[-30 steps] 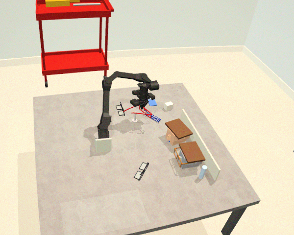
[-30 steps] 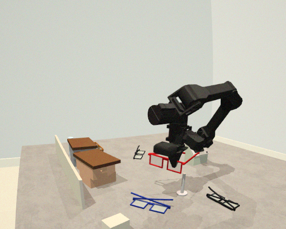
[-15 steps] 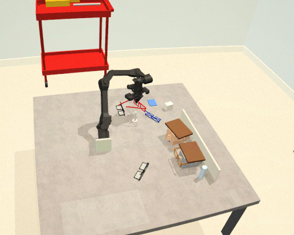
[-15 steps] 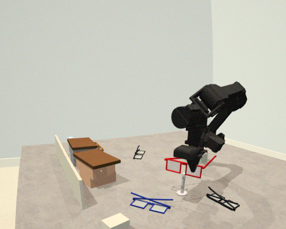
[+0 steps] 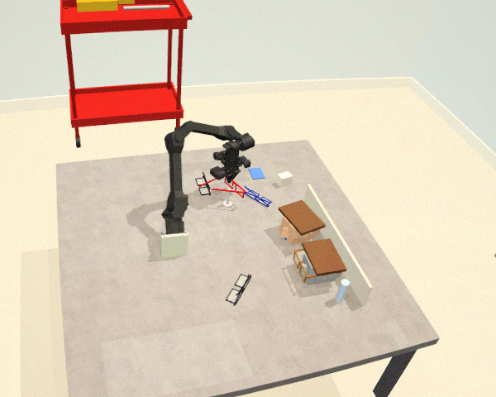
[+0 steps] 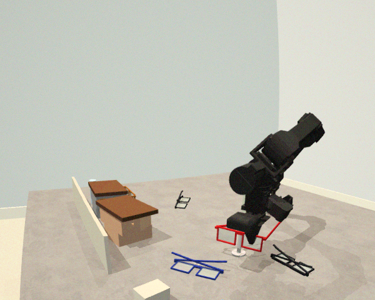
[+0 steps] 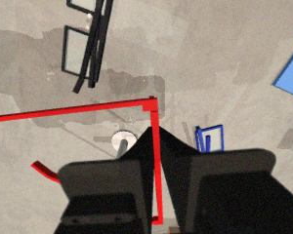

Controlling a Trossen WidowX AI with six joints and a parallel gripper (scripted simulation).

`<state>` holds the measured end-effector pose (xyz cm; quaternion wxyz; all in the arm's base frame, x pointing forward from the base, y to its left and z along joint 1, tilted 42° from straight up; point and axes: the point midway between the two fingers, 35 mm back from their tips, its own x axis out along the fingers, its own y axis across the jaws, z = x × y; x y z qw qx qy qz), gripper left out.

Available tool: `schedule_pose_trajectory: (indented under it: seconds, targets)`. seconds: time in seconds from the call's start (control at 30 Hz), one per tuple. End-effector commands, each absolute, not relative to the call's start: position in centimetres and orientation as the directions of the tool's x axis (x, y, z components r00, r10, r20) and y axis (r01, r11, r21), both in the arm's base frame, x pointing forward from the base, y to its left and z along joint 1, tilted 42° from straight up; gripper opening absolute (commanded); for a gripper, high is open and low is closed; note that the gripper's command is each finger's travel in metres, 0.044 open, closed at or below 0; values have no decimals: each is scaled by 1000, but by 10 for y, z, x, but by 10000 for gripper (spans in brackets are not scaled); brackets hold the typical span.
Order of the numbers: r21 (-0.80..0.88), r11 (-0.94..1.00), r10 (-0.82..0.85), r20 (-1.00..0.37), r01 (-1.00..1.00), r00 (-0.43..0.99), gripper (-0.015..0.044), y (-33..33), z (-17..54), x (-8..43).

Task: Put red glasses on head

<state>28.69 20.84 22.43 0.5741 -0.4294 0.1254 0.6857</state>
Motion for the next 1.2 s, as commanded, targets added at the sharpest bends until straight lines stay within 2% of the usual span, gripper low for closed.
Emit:
schedule_pose_trajectory:
  seconds: [0.0,1.17]
  targets:
    - [-317,-306,678,-735,-898,28,0,213,217,286]
    - [-318,-306,679,-734,-897,29,0,226,231,292]
